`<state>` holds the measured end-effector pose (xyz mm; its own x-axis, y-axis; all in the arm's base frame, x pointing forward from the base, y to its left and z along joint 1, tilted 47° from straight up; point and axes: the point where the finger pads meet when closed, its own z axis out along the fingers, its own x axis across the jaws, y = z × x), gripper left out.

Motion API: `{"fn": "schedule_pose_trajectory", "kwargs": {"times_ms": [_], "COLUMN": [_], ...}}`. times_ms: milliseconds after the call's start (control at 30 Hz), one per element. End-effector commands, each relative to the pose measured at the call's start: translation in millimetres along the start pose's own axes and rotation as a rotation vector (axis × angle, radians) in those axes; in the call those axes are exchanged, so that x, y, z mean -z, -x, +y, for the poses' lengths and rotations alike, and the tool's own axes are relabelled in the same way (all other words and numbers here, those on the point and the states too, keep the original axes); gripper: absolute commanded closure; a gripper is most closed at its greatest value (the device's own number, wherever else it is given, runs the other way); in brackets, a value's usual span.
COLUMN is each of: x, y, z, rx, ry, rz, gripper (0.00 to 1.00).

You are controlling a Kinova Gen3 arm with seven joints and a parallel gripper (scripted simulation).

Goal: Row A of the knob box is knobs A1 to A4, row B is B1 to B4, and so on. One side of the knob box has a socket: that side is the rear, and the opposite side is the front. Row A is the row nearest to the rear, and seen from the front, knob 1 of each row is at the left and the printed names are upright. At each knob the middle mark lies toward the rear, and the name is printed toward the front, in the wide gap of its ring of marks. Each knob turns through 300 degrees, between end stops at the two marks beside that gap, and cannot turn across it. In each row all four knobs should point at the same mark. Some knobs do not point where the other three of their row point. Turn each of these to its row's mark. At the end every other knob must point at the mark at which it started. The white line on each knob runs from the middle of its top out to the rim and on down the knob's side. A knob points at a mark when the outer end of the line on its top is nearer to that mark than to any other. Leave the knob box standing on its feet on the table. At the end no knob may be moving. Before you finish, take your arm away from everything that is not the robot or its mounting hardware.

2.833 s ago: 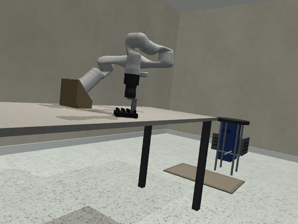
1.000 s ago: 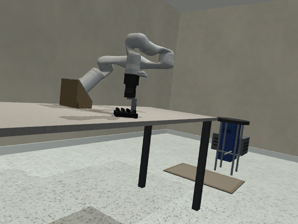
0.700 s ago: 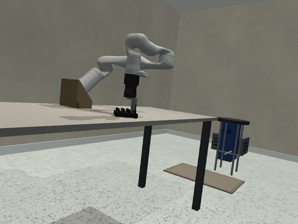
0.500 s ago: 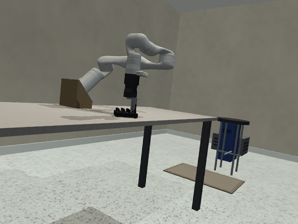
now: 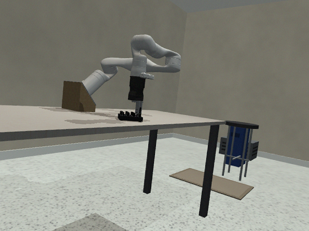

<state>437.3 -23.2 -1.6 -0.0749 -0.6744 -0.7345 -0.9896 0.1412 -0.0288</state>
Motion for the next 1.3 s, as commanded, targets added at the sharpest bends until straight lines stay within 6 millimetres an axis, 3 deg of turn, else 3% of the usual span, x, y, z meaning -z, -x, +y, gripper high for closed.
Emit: {"fn": "schedule_pose_trajectory", "kwargs": {"times_ms": [0,1267], "x": [0.1,0.1], "y": [0.7,0.8], "z": [-0.2,-0.2], "rx": [-0.037,-0.574], "ry": [0.001,0.000], "rz": [0.001,0.001], "gripper": [0.70,0.70]}}
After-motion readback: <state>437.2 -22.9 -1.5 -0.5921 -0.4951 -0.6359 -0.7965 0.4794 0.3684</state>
